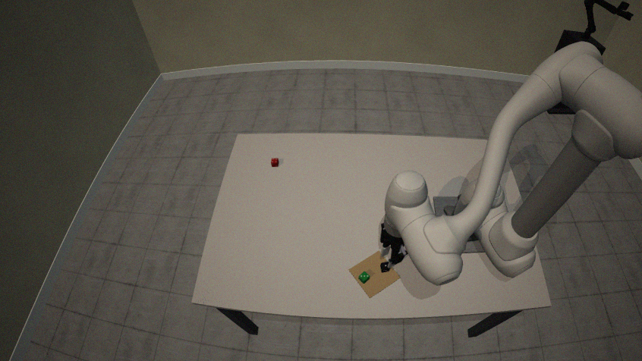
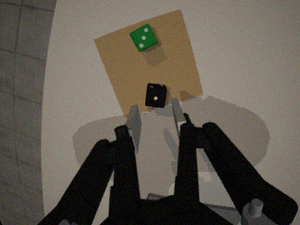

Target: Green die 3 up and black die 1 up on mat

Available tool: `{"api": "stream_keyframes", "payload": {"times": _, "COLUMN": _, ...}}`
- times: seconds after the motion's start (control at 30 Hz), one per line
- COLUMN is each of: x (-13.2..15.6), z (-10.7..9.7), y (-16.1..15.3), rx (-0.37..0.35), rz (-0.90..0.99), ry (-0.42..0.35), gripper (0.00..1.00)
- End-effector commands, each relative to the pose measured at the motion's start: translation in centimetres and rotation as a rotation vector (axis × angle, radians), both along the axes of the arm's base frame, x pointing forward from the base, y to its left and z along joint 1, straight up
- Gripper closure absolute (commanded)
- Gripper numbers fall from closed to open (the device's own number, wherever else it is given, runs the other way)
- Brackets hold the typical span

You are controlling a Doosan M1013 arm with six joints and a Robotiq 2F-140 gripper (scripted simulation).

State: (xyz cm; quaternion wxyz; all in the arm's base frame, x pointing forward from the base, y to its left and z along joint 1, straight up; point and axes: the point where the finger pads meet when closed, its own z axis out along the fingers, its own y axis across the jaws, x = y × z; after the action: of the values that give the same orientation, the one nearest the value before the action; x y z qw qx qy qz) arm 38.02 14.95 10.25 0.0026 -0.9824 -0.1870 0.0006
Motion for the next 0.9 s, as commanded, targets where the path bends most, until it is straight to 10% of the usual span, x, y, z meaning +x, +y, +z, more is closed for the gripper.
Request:
{"api": "stream_keyframes", "payload": {"times": 0.0, "x": 0.0, "z": 0.95, "y": -0.01, "rx": 0.0, "rz": 0.0, "ry": 0.0, "gripper": 0.65}}
{"api": "stream_keyframes", "payload": {"times": 0.2, "x": 0.0, "z": 1.55, "y": -0.01, "rx": 0.0, "rz": 0.0, "ry": 0.0, "gripper": 0.65}}
{"api": "stream_keyframes", "payload": {"times": 0.23, "x": 0.0, "z": 1.55, "y": -0.01, "rx": 0.0, "rz": 0.0, "ry": 0.0, "gripper": 0.0}}
{"api": "stream_keyframes", "payload": {"times": 0.87, "x": 0.0, "z": 1.55, "y": -0.01, "rx": 0.0, "rz": 0.0, "ry": 0.0, "gripper": 0.0}}
